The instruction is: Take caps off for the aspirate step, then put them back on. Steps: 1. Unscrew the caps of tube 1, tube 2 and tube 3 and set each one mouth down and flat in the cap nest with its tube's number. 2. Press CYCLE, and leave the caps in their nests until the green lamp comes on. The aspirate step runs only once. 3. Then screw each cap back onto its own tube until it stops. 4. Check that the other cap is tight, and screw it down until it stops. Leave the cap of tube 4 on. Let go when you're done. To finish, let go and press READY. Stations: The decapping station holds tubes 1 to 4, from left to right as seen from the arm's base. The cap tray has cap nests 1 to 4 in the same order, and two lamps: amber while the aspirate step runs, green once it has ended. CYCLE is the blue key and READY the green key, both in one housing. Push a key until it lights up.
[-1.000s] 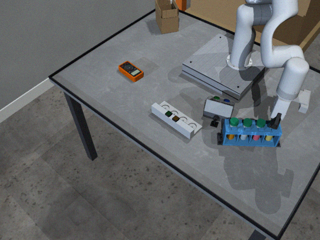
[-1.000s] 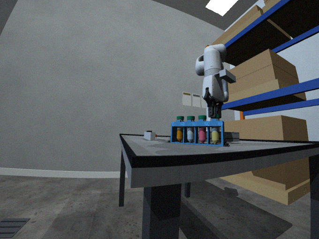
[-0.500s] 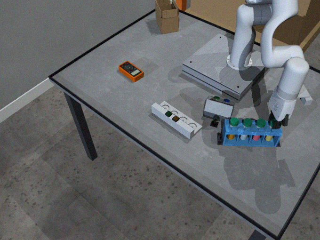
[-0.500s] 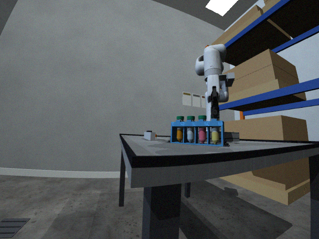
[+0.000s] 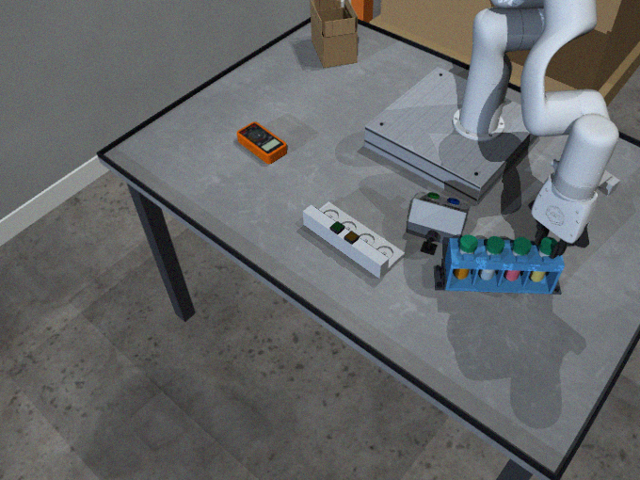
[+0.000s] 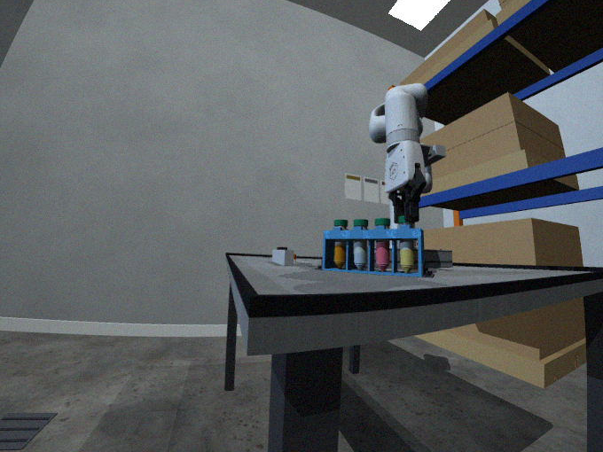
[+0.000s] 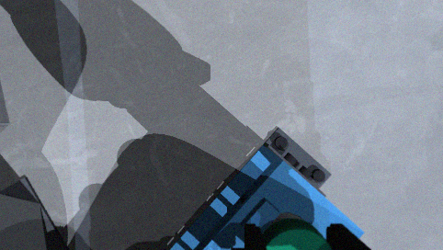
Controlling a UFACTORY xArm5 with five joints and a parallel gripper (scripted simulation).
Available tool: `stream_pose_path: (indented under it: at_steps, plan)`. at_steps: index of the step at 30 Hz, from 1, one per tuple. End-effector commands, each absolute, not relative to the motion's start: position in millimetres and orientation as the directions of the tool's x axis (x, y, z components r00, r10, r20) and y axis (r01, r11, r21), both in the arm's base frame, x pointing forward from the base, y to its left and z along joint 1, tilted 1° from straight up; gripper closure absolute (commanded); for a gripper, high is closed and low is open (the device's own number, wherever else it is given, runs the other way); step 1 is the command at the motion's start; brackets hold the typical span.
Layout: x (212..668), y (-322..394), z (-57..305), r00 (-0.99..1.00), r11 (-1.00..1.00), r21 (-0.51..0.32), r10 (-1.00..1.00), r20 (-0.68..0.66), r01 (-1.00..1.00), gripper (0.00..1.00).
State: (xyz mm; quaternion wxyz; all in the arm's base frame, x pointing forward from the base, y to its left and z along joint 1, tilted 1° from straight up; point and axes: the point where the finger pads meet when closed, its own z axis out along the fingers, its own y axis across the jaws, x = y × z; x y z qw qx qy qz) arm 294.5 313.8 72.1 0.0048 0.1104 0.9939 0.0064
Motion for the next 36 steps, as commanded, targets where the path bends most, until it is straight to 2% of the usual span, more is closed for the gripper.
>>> stream_pose_path:
  at_steps: [1,2,3,15,19,27,29,31,36]
  plan:
    - [295.2,314.4,73.1,-0.987,0.987,0.020,0.162,-0.001,0.162,1.00]
    - [295.2,314.4,73.1,-0.987,0.987,0.020,0.162,-0.001,0.162,1.00]
    - [295.2,314.4,73.1,-0.987,0.987,0.020,0.162,-0.001,0.162,0.54]
    - [295.2,314.4,73.1,-0.987,0.987,0.020,0.162,-0.001,0.162,0.54]
    - [295.2,314.4,73.1,-0.897,0.896,0.019,0.443,0.004,0.443,0.54]
    - [295.2,314.4,73.1,-0.731,0.731,0.017,0.683,0.009,0.683,0.54]
    - [295.2,314.4,73.1,-0.731,0.731,0.017,0.683,0.009,0.683,0.54]
    - [295.2,314.4,73.1,-0.619,0.618,0.016,0.786,0.012,0.786,0.54]
    - [295.2,314.4,73.1,-0.464,0.464,0.013,0.886,0.014,0.886,0.54]
